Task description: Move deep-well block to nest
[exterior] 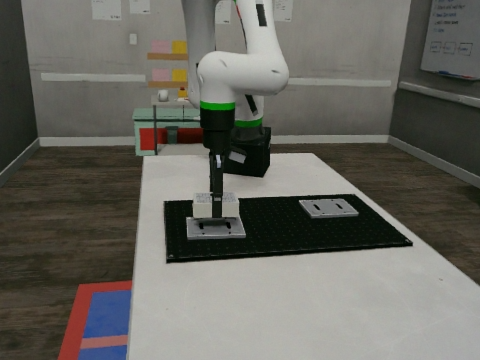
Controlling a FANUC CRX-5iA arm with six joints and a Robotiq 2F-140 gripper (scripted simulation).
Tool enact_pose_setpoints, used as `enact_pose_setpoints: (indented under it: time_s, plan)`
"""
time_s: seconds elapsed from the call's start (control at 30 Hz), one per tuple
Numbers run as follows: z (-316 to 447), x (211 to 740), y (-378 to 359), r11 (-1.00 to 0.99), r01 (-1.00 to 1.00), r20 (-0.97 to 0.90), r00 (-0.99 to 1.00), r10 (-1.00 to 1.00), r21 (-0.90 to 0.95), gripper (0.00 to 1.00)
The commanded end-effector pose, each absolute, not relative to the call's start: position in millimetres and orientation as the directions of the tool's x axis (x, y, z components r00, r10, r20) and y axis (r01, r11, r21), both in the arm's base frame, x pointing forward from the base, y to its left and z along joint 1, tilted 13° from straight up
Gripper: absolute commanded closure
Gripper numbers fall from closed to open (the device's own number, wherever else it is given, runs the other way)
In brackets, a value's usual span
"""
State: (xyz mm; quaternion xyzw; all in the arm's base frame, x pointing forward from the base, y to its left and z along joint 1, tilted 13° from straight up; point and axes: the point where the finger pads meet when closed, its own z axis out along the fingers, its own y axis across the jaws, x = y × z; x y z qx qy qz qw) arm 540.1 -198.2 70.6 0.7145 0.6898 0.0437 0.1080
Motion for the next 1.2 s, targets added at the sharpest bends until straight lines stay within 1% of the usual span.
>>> enact_pose_setpoints:
  time_s: [0.0, 0.7, 1.17]
  plan:
    - [68.4, 541.3, -198.7, -0.025, 0.976, -0.087, 0.044, 0.995, 0.216, 0.90]
    - [37.6, 548.1, -201.6, -0.025, 0.976, -0.087, 0.044, 0.995, 0.216, 0.90]
    - [37.0, 548.2, -201.6, -0.025, 0.976, -0.087, 0.044, 0.995, 0.216, 0.90]
